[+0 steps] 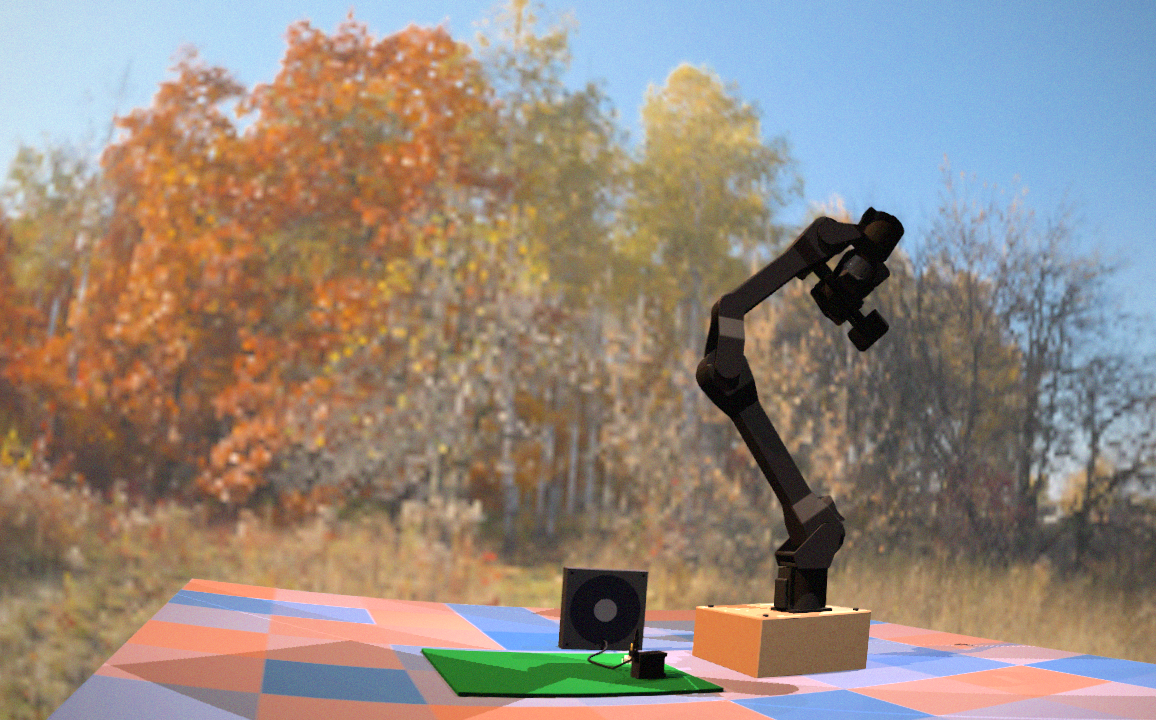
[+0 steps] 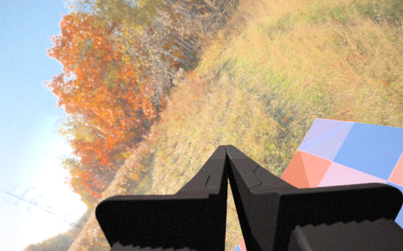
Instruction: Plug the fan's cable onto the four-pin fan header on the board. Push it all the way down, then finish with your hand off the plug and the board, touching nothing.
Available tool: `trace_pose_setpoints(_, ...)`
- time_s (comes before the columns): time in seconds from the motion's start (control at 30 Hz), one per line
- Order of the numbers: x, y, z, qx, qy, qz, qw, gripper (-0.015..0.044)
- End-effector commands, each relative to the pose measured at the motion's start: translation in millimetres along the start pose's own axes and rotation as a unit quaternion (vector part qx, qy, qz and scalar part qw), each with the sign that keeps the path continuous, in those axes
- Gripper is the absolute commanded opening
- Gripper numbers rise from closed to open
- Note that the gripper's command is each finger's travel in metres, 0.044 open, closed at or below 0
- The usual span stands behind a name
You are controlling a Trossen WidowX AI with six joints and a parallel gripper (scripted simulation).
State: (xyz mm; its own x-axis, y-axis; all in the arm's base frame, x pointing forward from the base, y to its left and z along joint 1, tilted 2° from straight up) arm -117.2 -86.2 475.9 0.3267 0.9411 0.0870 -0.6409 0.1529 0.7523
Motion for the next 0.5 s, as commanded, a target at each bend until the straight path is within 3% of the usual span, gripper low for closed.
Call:
trace_pose_setpoints(0.0, 0, 0, 0, 0.000, 0.000, 0.000, 1.000, 0.0026)
trace_pose_setpoints(0.17, 0, 1, -4, -0.010, -0.013, -0.002, 1.000, 0.0158)
trace_pose_setpoints(0.47, 40, 23, -84, -0.083, -0.211, -0.097, 0.969, 0.0394)
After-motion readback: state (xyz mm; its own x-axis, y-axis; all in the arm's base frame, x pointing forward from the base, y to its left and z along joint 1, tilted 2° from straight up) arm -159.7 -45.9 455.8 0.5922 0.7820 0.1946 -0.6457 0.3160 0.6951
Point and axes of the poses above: the point midway between the two fingers, 35 mm back from their tips, its own x axis back along the fingers, its own z axis across the jaws, y = z × x, the point moved 4 cm from there along x, back along the fingers, and after that the axes turned 9 degrees about x, right-handed, at the moved point
